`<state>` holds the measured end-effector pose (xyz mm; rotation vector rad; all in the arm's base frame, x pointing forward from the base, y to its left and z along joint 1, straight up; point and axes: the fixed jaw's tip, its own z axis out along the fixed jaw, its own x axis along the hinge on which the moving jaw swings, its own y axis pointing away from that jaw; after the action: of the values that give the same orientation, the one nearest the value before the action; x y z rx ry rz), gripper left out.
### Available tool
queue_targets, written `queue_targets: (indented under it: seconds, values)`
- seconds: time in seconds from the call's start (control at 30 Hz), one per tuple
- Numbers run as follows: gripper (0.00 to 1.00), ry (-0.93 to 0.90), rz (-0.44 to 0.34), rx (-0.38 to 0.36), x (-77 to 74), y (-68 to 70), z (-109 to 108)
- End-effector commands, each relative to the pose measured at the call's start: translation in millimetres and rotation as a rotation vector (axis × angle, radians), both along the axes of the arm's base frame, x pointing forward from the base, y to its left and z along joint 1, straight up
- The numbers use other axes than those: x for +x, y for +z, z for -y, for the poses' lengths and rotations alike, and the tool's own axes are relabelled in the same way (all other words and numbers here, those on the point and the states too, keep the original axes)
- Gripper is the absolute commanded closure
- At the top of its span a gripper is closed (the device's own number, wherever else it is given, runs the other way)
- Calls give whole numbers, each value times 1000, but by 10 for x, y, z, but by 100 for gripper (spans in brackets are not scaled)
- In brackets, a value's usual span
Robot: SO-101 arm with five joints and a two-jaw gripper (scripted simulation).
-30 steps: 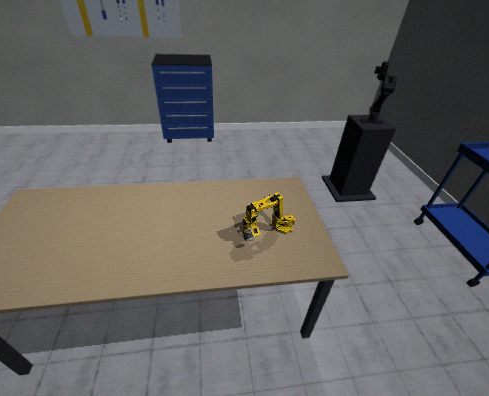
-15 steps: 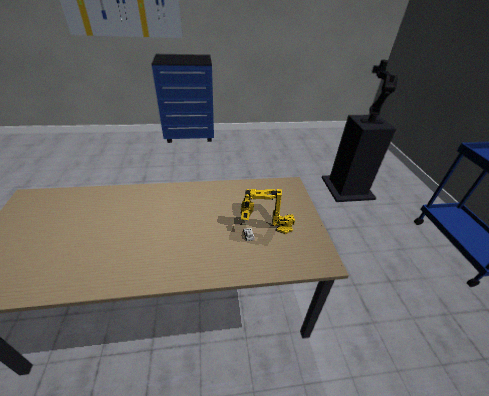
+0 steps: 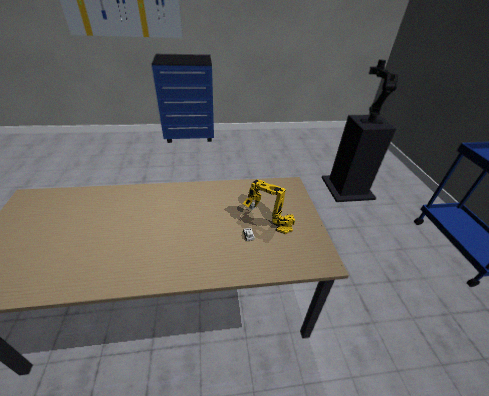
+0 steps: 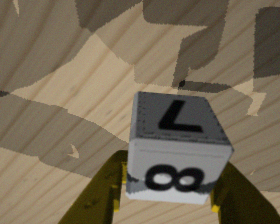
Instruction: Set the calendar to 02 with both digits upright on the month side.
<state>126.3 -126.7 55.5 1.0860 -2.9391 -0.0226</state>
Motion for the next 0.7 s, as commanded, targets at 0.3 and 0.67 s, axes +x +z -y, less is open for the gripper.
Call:
queue_targets:
  seconds: [0.3, 0.67]
  values:
    - [100, -219, 42, -50, -288, 76, 282]
    - [100, -247, 41, -51, -334, 74, 304]
